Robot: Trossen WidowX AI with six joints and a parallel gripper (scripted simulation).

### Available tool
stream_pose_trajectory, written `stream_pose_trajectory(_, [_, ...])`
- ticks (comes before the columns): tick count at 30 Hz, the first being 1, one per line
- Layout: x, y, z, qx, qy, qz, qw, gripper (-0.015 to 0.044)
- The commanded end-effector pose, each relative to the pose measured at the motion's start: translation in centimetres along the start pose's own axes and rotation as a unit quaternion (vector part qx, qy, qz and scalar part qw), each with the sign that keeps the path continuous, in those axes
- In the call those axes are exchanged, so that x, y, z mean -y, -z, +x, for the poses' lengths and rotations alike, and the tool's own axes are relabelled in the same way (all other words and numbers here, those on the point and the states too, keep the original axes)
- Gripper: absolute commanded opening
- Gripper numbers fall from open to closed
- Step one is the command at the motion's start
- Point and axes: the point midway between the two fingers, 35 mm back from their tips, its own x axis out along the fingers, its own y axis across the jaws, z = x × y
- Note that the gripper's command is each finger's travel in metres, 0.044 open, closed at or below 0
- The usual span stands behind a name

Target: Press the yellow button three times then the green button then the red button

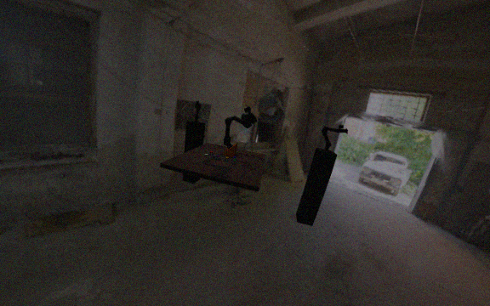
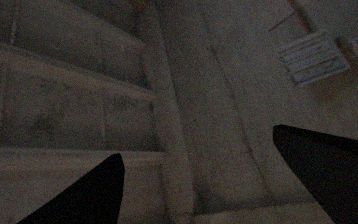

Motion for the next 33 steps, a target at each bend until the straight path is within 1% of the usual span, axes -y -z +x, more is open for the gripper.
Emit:
stream_pose_trajectory(1, [0.2,0.0,0.1,-0.002,0.005,-0.006,1.000,0.0400])
stream_pose_trajectory(3, [2.2,-0.2,0.9,-0.016,0.046,-0.050,0.998,0.0400])
stream_pose_trajectory(5, [5.4,-1.0,1.6,-0.037,0.110,-0.117,0.986,0.0400])
stream_pose_trajectory(9, [11.6,-3.8,1.6,-0.082,0.241,-0.237,0.937,0.0400])
stream_pose_trajectory(12, [14.3,-5.6,0.8,-0.104,0.302,-0.285,0.904,0.0400])
stream_pose_trajectory(23, [20.1,-12.2,-3.4,-0.168,0.466,-0.392,0.775,0.0400])
stream_pose_trajectory(33, [22.2,-19.0,-9.3,-0.229,0.596,-0.448,0.626,0.0400])
